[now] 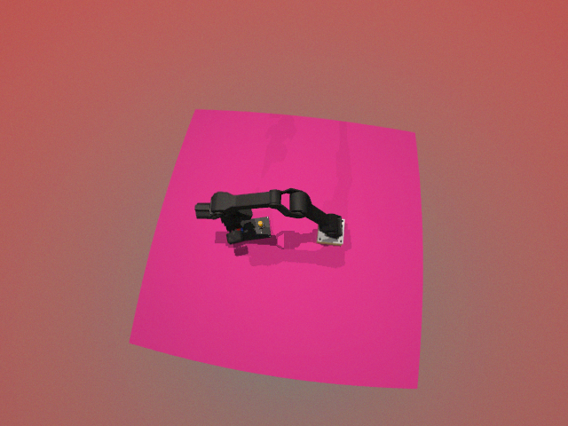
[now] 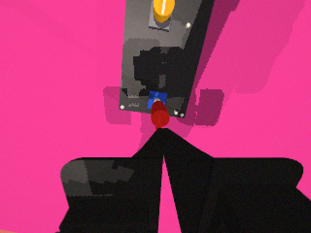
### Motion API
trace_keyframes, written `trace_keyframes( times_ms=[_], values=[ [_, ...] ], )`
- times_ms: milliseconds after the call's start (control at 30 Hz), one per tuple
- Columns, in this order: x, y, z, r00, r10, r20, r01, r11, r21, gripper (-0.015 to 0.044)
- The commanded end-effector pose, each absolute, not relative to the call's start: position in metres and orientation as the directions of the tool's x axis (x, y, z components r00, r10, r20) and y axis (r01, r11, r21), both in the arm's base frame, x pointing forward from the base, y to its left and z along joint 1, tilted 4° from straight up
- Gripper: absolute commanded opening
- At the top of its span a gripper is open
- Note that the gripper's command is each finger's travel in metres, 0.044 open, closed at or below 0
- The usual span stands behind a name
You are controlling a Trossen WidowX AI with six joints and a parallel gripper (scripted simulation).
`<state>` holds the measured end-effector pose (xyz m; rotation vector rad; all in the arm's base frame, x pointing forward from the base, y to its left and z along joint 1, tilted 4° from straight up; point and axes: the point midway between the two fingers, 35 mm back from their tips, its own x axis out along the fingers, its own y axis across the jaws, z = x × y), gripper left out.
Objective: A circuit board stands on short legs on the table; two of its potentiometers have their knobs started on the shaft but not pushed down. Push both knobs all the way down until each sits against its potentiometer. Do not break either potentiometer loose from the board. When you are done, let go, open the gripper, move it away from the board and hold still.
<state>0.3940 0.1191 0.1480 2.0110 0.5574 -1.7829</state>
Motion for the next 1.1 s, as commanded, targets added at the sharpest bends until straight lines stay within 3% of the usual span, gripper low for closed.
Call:
trace_keyframes(
  times_ms=[0,1067],
  values=[
    [0.394,0.119,0.142,0.105,0.031,-0.994,0.534,-0.845,0.030,0.0000],
    [0.395,0.119,0.125,0.105,0.031,-0.994,0.534,-0.845,0.030,0.0000]
  ],
)
